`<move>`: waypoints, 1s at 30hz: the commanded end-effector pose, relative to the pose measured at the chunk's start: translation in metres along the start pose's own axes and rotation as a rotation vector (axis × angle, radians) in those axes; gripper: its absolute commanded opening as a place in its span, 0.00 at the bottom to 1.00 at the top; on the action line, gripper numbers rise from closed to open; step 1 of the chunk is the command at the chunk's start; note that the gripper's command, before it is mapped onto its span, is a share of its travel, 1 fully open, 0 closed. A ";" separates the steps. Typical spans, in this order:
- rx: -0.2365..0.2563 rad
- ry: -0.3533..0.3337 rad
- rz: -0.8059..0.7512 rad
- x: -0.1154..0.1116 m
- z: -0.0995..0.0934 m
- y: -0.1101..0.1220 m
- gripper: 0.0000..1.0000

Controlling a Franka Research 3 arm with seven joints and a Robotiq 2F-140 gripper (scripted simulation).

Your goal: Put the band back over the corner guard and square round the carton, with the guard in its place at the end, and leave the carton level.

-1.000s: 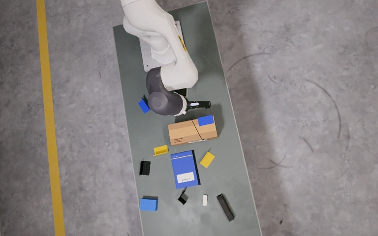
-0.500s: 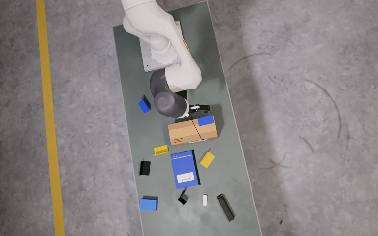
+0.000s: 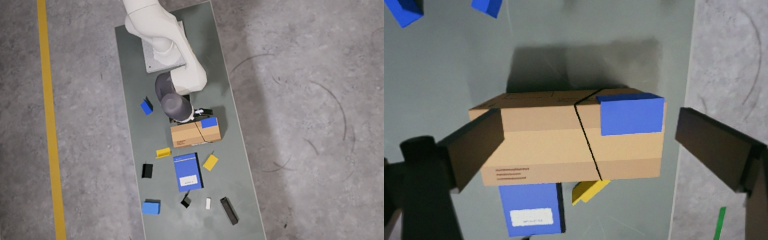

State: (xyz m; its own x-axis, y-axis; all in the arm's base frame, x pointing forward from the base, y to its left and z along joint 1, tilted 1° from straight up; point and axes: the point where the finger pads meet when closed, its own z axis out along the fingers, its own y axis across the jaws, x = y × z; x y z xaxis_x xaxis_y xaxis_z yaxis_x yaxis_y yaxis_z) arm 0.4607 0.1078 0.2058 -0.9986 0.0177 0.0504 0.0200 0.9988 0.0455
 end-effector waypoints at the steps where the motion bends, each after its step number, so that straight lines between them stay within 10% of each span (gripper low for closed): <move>1: 0.015 -0.016 0.000 -0.006 0.000 -0.002 1.00; 30: 0.045 -0.036 -0.025 -0.015 0.003 -0.006 1.00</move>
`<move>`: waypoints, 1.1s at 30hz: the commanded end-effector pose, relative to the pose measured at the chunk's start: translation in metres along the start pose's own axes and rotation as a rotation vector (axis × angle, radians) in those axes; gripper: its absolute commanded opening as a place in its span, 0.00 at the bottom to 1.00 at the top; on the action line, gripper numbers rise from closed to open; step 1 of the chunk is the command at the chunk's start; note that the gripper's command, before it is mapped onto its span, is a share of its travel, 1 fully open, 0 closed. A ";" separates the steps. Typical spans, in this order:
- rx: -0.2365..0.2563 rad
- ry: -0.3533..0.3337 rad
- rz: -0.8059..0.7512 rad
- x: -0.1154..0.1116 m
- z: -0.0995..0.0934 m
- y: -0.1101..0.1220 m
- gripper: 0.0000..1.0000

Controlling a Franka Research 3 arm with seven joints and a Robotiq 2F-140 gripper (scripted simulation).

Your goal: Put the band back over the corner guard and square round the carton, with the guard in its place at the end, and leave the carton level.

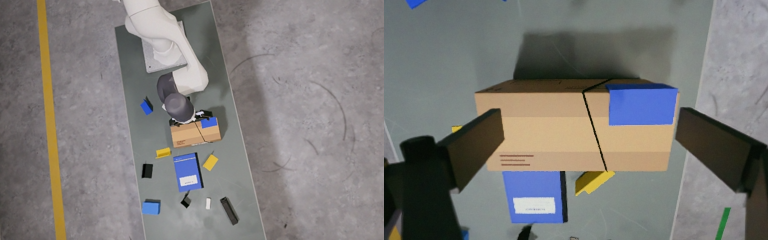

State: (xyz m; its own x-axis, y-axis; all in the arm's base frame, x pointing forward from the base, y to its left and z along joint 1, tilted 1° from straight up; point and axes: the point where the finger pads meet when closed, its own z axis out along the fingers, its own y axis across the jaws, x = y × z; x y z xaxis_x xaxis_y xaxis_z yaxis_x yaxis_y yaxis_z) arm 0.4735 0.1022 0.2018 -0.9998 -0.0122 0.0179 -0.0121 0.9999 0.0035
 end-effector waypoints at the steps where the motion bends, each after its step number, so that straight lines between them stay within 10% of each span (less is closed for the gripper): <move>1: 0.002 -0.004 0.005 -0.002 0.000 0.000 1.00; 20: 0.002 -0.004 0.002 -0.002 0.000 0.000 1.00; 28: 0.003 -0.004 -0.294 -0.002 0.030 0.000 1.00; 29: 0.003 -0.004 -0.294 -0.002 0.030 0.000 0.18; 33: 0.003 -0.004 -0.294 -0.002 0.030 0.000 0.18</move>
